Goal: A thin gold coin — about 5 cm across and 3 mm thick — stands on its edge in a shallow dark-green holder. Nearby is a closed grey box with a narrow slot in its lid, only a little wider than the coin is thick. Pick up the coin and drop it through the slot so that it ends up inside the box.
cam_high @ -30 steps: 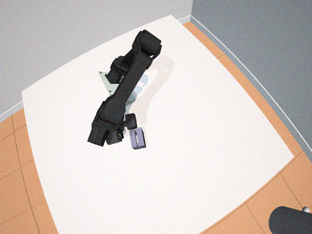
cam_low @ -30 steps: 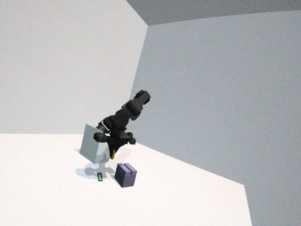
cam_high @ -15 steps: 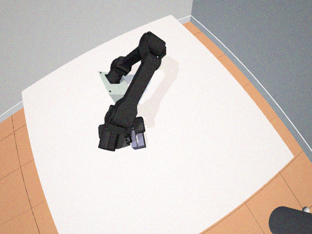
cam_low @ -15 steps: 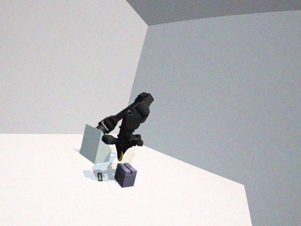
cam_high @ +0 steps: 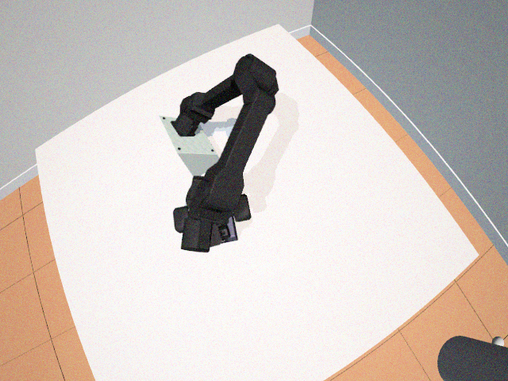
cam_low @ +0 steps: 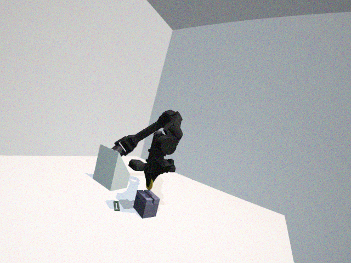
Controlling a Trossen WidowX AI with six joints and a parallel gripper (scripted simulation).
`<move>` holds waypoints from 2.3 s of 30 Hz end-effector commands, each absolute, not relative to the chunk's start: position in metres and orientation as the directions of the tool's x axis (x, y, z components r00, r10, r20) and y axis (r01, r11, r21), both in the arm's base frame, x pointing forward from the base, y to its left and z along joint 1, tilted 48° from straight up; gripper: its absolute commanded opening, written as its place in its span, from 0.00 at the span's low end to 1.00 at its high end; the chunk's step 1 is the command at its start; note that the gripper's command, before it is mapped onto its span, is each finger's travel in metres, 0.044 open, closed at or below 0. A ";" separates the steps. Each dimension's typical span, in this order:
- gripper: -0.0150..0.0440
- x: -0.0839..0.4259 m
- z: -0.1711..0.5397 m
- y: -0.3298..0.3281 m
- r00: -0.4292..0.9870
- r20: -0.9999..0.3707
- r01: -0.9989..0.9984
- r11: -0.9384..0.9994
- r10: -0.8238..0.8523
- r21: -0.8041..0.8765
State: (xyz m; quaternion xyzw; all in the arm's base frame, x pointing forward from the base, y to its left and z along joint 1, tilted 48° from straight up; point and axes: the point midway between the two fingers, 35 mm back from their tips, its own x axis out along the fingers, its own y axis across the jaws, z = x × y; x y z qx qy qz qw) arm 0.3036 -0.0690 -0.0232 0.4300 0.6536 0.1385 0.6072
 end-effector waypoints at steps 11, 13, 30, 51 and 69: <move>0.25 0.304 -0.023 -0.069 0.107 -0.675 0.394 0.592 0.730 0.703; 0.25 0.304 -0.023 -0.069 0.107 -0.675 0.394 0.592 0.730 0.703; 0.25 0.309 -0.020 -0.065 0.107 -0.676 0.393 0.593 0.729 0.702; 0.25 0.307 -0.022 -0.058 0.106 -0.676 0.400 0.591 0.729 0.700; 0.25 0.309 -0.028 -0.054 0.106 -0.676 0.398 0.592 0.729 0.701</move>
